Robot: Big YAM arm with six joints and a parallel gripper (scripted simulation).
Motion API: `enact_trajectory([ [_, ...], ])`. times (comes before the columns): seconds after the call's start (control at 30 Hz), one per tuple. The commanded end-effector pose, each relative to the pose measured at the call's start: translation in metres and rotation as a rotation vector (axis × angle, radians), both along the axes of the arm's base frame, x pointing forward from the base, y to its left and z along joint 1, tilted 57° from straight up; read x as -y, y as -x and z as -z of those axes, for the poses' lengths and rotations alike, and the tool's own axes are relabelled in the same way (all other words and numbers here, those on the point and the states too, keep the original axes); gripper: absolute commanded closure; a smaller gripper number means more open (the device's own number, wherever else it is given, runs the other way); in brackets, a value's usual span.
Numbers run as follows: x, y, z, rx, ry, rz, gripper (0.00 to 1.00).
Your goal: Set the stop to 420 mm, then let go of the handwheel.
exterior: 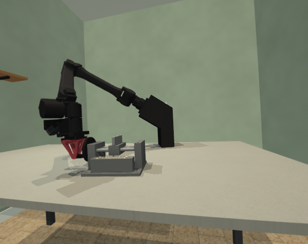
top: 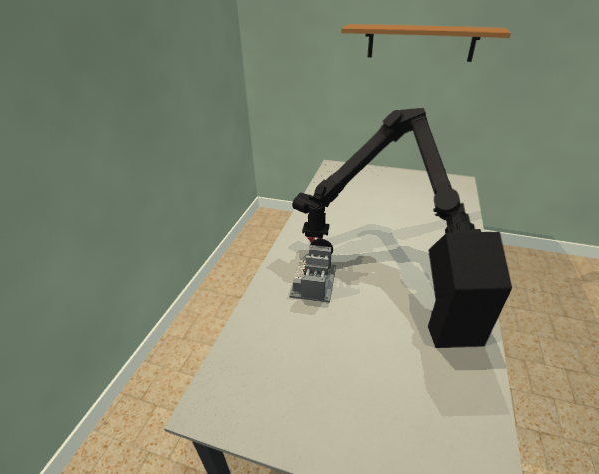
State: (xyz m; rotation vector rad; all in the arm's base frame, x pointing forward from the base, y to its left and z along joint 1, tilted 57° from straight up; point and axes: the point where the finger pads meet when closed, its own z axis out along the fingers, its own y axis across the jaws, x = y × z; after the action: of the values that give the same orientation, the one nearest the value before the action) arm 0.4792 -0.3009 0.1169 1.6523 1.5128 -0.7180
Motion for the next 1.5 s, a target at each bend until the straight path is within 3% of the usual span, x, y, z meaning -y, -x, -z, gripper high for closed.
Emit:
enact_trajectory([
  [0.0, 0.013, 0.003, 0.010, -0.003, -0.001, 0.001, 0.94],
  [1.07, 0.021, 0.024, 0.019, -0.003, 0.000, 0.002, 0.94],
  [1.47, 0.023, 0.030, 0.008, 0.019, 0.010, 0.003, 0.94],
])
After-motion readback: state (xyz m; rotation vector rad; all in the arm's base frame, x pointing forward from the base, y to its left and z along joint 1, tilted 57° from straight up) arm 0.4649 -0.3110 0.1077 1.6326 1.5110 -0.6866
